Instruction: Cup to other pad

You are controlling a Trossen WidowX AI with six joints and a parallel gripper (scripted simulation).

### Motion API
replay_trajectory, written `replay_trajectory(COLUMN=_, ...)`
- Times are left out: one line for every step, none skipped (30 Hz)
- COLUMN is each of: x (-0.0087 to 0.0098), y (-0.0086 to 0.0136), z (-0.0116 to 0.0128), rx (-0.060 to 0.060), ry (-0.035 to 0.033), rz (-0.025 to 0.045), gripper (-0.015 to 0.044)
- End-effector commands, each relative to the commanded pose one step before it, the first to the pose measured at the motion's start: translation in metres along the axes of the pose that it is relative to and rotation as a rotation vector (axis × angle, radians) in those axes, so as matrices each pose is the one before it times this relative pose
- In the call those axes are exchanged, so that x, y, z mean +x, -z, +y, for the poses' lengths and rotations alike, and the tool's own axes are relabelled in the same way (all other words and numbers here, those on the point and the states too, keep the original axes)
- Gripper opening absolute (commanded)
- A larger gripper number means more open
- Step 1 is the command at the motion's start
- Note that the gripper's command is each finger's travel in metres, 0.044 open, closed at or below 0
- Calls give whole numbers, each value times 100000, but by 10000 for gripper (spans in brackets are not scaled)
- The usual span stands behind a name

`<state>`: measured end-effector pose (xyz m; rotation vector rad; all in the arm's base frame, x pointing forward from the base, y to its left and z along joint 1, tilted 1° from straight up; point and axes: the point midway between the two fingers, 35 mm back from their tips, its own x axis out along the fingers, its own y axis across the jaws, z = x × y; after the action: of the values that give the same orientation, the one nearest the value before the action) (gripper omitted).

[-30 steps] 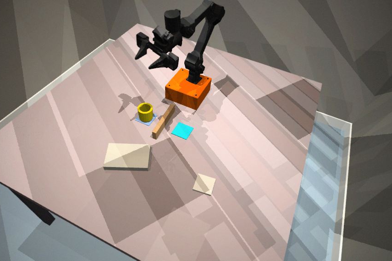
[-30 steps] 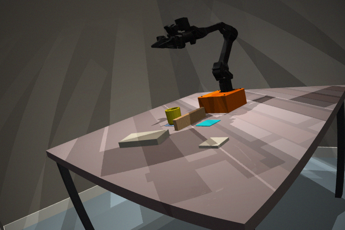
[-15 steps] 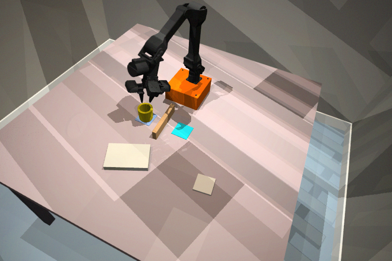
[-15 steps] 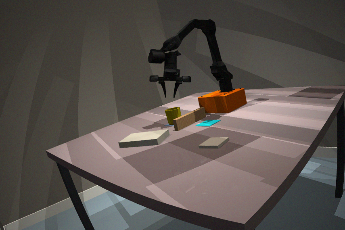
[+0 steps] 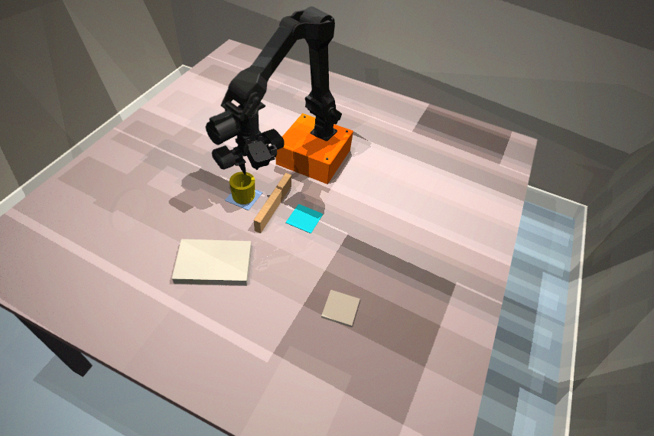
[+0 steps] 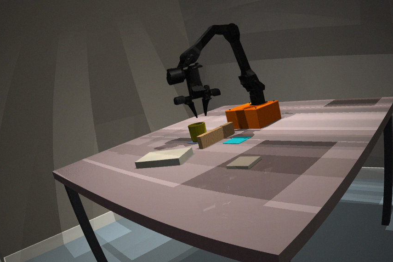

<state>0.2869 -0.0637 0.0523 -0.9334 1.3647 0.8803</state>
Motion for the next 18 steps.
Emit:
replay_trajectory(x=897, y=6, z=125, rx=-649, ry=-1337, rz=-26, gripper=167)
replay_trajectory(x=165, y=4, z=-10, rx=0, ry=0, rz=1, gripper=167)
replay_trajectory(x=165, y=4, z=-9, rx=0, ry=0, rz=1, gripper=167)
replay_trajectory(x=165, y=5, z=-8, rx=0, ry=0, rz=1, gripper=167)
replay_trajectory(x=165, y=4, z=-7, rx=0, ry=0, rz=1, gripper=167)
replay_trajectory(x=164, y=5, z=-6, rx=0, ry=0, rz=1, gripper=167)
replay_trajectory(x=164, y=4, z=-5, rx=0, ry=0, rz=1, gripper=167)
replay_trajectory(x=164, y=4, z=-4, rx=0, ry=0, rz=1, gripper=167)
replay_trajectory(x=164, y=5, z=-3, rx=0, ry=-1, rz=1, gripper=167)
replay_trajectory(x=163, y=5, z=-2, rx=0, ry=-1, rz=1, gripper=167)
replay_trajectory(x=163, y=5, z=-1, rx=0, ry=-1, rz=1, gripper=167)
replay_trajectory(x=163, y=5, z=0, rx=0, ry=-1, rz=1, gripper=167)
replay_trajectory(x=163, y=5, z=1, rx=0, ry=-1, rz=1, gripper=167)
replay_trajectory(x=162, y=6, z=2, rx=0, ry=-1, rz=1, gripper=167)
replay_trajectory(x=162, y=6, z=3, rx=0, ry=-1, rz=1, gripper=167)
replay_trajectory(x=162, y=6, z=4, rx=0, ry=-1, rz=1, gripper=167)
replay_trajectory(x=161, y=6, z=5, rx=0, ry=-1, rz=1, gripper=167)
replay_trajectory(x=161, y=6, z=6, rx=0, ry=-1, rz=1, gripper=167)
